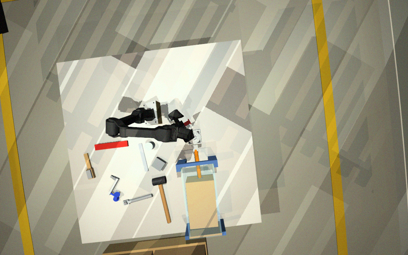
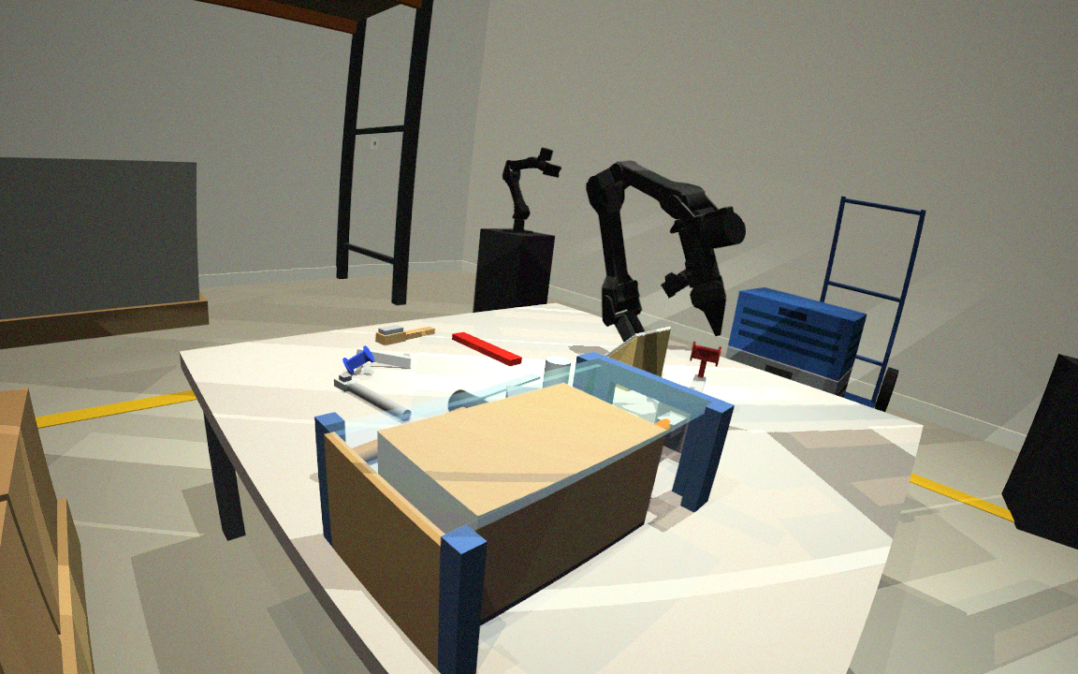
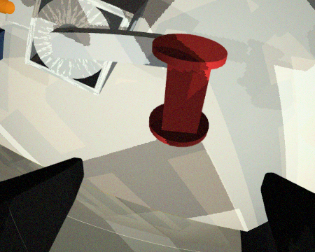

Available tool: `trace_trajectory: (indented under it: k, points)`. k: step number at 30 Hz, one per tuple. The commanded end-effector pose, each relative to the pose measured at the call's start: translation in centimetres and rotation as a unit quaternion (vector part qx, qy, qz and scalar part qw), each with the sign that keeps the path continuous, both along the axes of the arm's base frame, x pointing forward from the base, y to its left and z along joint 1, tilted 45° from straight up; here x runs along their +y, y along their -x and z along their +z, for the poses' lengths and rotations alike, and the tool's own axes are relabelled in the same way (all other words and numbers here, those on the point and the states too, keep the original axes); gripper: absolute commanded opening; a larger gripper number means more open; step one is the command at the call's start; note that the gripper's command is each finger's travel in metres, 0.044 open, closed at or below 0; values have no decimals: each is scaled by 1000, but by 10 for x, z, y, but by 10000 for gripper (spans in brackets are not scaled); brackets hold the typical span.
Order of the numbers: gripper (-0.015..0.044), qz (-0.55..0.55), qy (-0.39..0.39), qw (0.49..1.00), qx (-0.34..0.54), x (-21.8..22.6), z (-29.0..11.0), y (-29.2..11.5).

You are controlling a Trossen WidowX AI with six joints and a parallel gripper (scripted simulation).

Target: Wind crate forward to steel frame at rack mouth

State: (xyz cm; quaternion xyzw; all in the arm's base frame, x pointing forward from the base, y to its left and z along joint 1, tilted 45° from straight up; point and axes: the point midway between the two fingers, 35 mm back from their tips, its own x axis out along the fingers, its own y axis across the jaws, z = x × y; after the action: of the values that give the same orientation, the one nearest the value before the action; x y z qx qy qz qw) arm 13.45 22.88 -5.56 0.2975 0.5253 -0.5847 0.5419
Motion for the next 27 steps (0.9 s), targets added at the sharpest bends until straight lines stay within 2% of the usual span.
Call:
trace_trajectory:
  k: [1, 27]
  points:
    - [440, -16, -5, 1000, -6, 1, 2, 1]
    - [440, -16, -5, 1000, -7, -22, -26, 4]
